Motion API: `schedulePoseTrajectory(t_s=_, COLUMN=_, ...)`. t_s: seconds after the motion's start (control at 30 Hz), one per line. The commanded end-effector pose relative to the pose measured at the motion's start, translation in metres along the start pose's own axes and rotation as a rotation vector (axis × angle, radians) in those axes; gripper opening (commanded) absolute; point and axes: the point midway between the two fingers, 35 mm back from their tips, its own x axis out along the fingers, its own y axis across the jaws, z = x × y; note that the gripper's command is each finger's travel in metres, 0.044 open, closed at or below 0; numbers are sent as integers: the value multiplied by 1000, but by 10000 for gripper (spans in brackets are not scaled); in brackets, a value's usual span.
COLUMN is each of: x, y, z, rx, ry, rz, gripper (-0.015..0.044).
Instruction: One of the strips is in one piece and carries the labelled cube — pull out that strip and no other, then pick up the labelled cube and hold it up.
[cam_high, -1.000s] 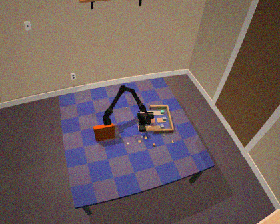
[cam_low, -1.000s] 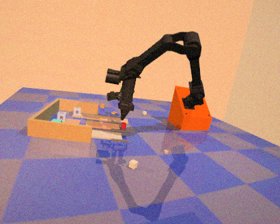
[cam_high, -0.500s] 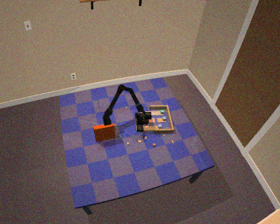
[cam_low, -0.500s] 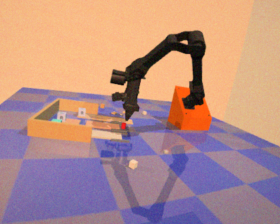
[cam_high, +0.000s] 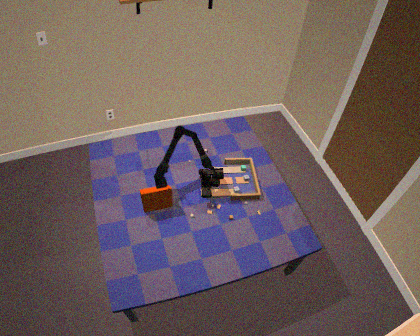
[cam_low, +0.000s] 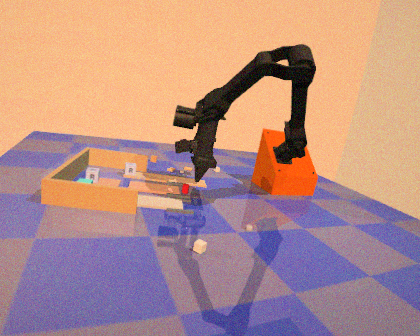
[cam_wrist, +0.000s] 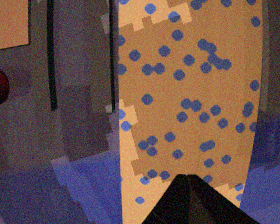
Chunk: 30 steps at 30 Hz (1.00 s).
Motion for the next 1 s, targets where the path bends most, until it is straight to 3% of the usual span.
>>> schedulePoseTrajectory(t_s=0.0, x=4, y=0, z=-14, rx=4, ry=23, rz=-4, gripper=0)
schedulePoseTrajectory(t_s=0.97, x=3, y=-2, z=-56, rx=5, ry=25, rz=-4, gripper=0)
